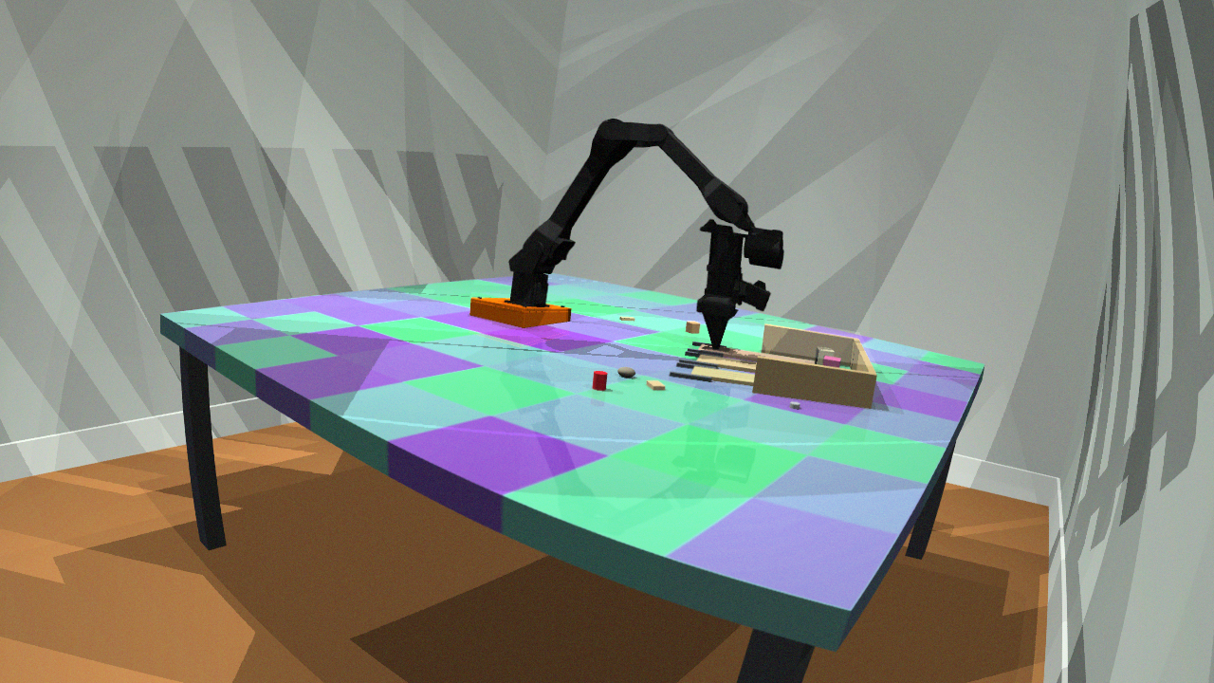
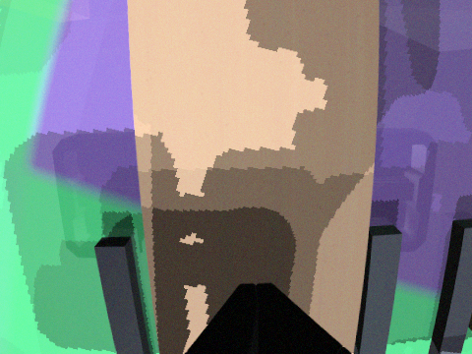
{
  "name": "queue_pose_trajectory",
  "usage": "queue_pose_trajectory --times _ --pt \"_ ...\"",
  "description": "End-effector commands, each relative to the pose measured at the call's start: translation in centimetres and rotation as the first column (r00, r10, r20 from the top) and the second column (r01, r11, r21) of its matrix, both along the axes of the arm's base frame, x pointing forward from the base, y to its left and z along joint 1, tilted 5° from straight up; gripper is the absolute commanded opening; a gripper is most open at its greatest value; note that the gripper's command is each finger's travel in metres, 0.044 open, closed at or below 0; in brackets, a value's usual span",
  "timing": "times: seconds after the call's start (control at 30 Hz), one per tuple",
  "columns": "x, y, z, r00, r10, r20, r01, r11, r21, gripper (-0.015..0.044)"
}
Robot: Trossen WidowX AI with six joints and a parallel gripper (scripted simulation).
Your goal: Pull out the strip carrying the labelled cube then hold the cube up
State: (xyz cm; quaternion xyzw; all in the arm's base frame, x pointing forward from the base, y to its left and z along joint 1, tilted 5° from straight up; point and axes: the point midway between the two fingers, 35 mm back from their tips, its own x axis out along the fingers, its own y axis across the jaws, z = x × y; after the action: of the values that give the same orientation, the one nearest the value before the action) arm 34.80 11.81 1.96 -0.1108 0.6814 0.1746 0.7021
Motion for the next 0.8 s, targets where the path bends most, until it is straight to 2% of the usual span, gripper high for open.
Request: queue_pose_trajectory --times 0.0,0.77 --pt "-0.06 -0.05 -0.35 1.0 0.004 -0.004 -0.004 1.0 -0.005 0.0" --pt "-0.76 -0.34 -0.56 1.0 0.004 -0.004 -0.004 1.0 -0.005 0.0"
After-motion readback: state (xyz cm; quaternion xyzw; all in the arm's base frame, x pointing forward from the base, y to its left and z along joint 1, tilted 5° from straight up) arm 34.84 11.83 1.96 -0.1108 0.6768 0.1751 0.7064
